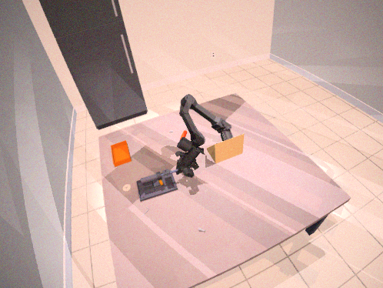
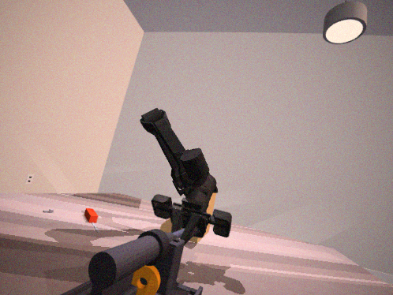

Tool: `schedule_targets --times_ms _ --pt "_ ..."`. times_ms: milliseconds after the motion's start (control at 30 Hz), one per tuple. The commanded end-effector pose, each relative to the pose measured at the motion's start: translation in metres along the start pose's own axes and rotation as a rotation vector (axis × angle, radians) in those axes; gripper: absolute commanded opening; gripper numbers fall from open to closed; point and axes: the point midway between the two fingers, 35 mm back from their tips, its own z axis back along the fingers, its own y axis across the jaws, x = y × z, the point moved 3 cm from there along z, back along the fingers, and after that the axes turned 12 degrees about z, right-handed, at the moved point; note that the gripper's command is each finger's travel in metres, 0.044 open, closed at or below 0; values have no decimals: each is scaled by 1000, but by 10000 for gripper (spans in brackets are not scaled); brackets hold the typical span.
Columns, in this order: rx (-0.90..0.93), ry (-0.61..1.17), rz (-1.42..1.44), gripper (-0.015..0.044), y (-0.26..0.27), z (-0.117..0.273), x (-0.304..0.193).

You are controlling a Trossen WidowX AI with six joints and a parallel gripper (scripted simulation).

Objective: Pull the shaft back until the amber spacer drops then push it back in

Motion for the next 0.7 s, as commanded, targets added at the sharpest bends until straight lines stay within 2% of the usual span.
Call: schedule_targets --times_ms 0,667 --pt "1 5 -8 0 2 -4 -5" --pt "1 5 -8 0 2 -3 -3"
